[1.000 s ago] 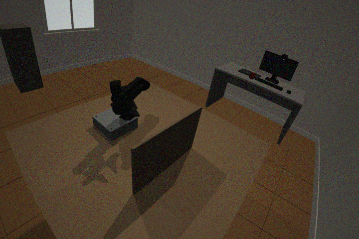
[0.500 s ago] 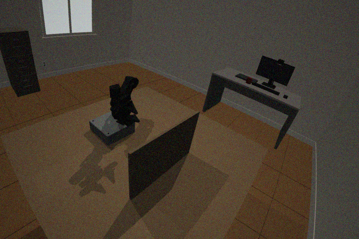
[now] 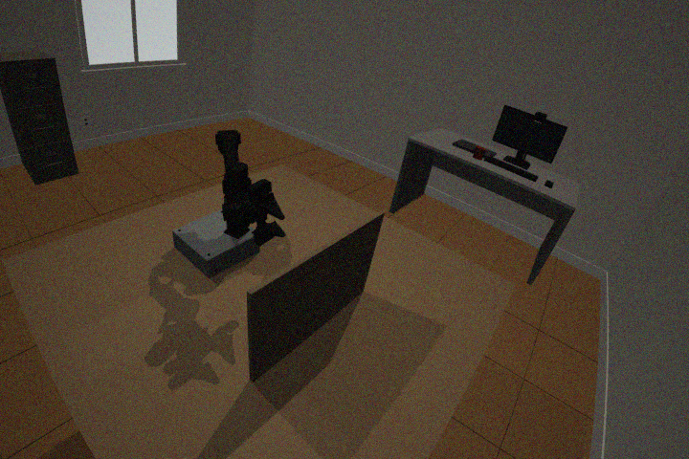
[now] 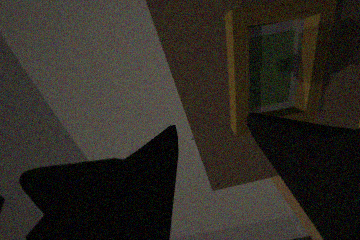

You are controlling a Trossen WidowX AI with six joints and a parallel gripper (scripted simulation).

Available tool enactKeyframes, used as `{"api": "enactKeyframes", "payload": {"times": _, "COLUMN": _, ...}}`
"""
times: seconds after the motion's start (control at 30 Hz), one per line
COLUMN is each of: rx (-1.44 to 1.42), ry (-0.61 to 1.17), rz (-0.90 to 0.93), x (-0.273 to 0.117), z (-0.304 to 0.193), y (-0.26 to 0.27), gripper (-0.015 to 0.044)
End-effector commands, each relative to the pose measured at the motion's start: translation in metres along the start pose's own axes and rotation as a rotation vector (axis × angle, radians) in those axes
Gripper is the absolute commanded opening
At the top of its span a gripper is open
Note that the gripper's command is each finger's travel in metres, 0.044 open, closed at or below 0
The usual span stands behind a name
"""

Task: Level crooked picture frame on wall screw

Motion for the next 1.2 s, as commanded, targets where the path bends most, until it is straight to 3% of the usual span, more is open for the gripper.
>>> {"api": "enactKeyframes", "payload": {"times": 0.0, "rx": -0.005, "ry": -0.004, "rz": -0.002, "x": 0.002, "z": 0.0, "y": -0.001, "gripper": 0.026}}
{"api": "enactKeyframes", "payload": {"times": 0.27, "rx": -0.005, "ry": -0.004, "rz": -0.002, "x": 0.01, "z": 0.002, "y": -0.002, "gripper": 0.026}}
{"api": "enactKeyframes", "payload": {"times": 0.87, "rx": -0.004, "ry": -0.003, "rz": 0.003, "x": 0.08, "z": 0.015, "y": -0.057, "gripper": 0.026}}
{"api": "enactKeyframes", "payload": {"times": 1.17, "rx": -0.004, "ry": -0.003, "rz": 0.003, "x": 0.082, "z": 0.015, "y": -0.06, "gripper": 0.026}}
Point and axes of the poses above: the point midway between the two fingers, 35 mm back from their tips, its own x axis out along the fingers, its own y axis across the jaws, z = x × y, the point moved 2 cm from there along -x, back along the fingers, and after that the axes turned 6 degrees about x, right-handed, at the moved point
